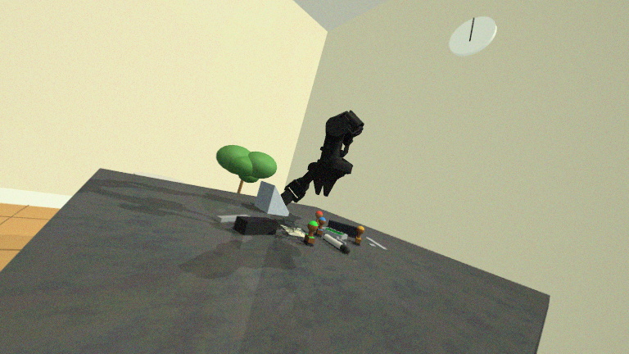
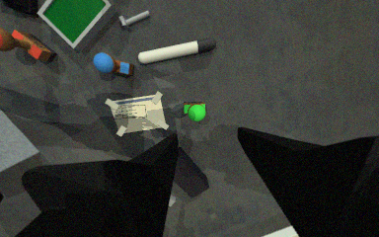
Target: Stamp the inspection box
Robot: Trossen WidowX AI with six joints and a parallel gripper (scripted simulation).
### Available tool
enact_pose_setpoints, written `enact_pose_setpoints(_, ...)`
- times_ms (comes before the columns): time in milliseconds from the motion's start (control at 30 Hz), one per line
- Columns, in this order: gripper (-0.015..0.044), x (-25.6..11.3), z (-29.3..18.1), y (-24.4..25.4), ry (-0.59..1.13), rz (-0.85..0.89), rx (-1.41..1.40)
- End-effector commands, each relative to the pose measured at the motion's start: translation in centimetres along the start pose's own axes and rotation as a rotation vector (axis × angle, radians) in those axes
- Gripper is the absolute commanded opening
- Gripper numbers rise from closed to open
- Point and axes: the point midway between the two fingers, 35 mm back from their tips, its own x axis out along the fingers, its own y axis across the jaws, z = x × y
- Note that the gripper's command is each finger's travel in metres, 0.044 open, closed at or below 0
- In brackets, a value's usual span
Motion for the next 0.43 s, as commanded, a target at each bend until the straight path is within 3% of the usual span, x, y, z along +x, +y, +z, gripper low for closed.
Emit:
enact_pose_setpoints(0,0.0269,-0.14,-0.11,-0.01,0.005,-0.001,-0.004)
enact_pose_setpoints(400,0.0269,-0.06,-0.05,0.00,0.000,-0.001,0.001)
